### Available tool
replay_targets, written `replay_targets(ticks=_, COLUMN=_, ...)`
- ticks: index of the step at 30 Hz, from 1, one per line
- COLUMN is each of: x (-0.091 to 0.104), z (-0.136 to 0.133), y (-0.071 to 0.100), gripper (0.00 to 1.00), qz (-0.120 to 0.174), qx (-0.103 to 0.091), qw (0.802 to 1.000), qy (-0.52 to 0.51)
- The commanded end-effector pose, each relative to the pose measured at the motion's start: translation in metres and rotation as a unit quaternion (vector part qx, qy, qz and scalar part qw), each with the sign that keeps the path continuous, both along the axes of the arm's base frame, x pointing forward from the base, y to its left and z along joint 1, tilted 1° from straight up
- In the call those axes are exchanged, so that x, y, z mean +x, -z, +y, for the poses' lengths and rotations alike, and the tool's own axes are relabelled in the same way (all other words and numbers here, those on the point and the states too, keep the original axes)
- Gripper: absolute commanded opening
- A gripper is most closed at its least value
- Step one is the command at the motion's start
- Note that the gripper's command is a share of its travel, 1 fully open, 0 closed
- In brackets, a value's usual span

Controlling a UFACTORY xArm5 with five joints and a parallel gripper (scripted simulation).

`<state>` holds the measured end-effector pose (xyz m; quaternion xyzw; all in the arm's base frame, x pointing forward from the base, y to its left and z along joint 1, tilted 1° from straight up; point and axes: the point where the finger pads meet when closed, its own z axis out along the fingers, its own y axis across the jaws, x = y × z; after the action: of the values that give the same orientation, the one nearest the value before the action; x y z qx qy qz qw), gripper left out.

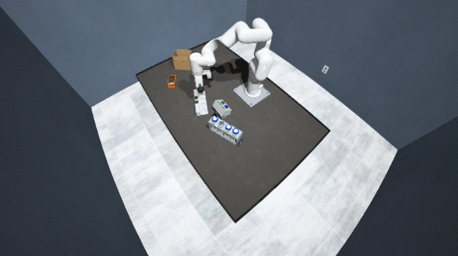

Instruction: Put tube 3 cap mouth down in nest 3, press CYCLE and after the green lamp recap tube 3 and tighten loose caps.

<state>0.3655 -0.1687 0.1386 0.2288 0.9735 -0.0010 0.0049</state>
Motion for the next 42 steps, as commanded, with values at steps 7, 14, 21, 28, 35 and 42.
replay_targets(ticks=7, x=0.003, z=-0.002, y=0.053, gripper=0.0, qz=-0.001, qx=-0.004, qw=1.0, qy=0.0)
replay_targets(ticks=14, x=0.003, z=-0.002, y=0.078, gripper=0.0, qz=-0.001, qx=-0.004, qw=1.0, qy=0.0)
replay_targets(ticks=21, x=0.003, z=-0.002, y=0.091, gripper=0.0, qz=-0.001, qx=-0.004, qw=1.0, qy=0.0)
replay_targets(ticks=28, x=0.003, z=-0.002, y=0.091, gripper=0.0, qz=-0.001, qx=-0.004, qw=1.0, qy=0.0)
replay_targets(ticks=35, x=0.003, z=-0.002, y=0.091, gripper=0.0, qz=-0.001, qx=-0.004, qw=1.0, qy=0.0)
replay_targets(ticks=42, x=0.003, z=-0.002, y=0.091, gripper=0.0, qz=-0.001, qx=-0.004, qw=1.0, qy=0.0)
